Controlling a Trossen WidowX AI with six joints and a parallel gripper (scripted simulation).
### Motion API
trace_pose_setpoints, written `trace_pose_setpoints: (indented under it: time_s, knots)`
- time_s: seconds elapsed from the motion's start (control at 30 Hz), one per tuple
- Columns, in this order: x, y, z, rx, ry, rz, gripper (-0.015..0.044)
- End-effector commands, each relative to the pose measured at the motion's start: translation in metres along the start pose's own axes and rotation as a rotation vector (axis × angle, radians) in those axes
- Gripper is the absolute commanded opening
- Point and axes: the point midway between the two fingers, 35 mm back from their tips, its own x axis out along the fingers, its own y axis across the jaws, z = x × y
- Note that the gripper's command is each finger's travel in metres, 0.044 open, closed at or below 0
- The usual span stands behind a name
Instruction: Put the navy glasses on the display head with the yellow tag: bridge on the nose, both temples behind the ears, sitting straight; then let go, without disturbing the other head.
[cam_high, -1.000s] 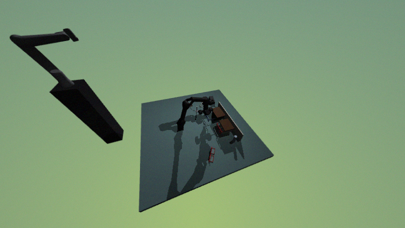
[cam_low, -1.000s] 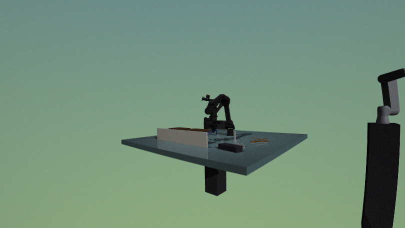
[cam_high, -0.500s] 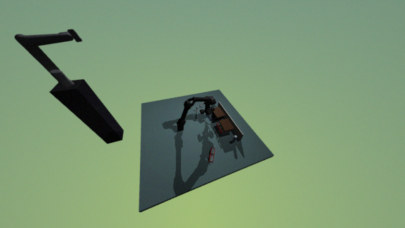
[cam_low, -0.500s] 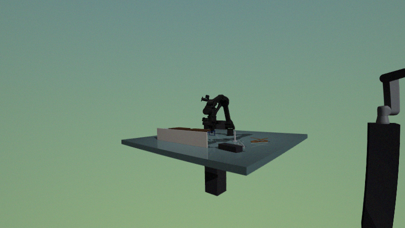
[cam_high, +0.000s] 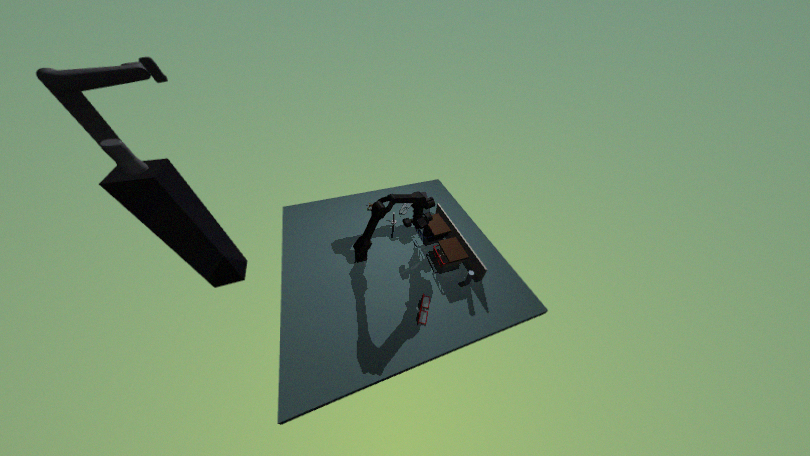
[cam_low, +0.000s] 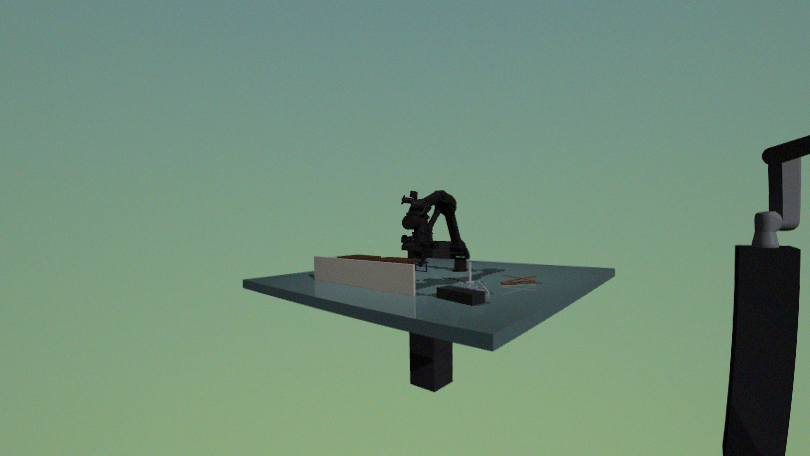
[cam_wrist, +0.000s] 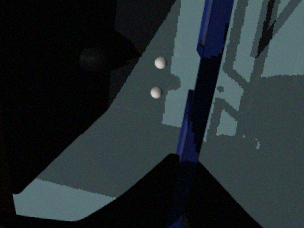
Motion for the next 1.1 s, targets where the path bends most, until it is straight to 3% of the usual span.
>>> trace_pose_setpoints:
  time_s: [0.0,1.07]
  knots:
    - [0.0,0.005,0.001,-0.004,-0.004,0.001,0.0]
    - [0.002,0.026,0.001,-0.004,-0.004,0.003,0.0]
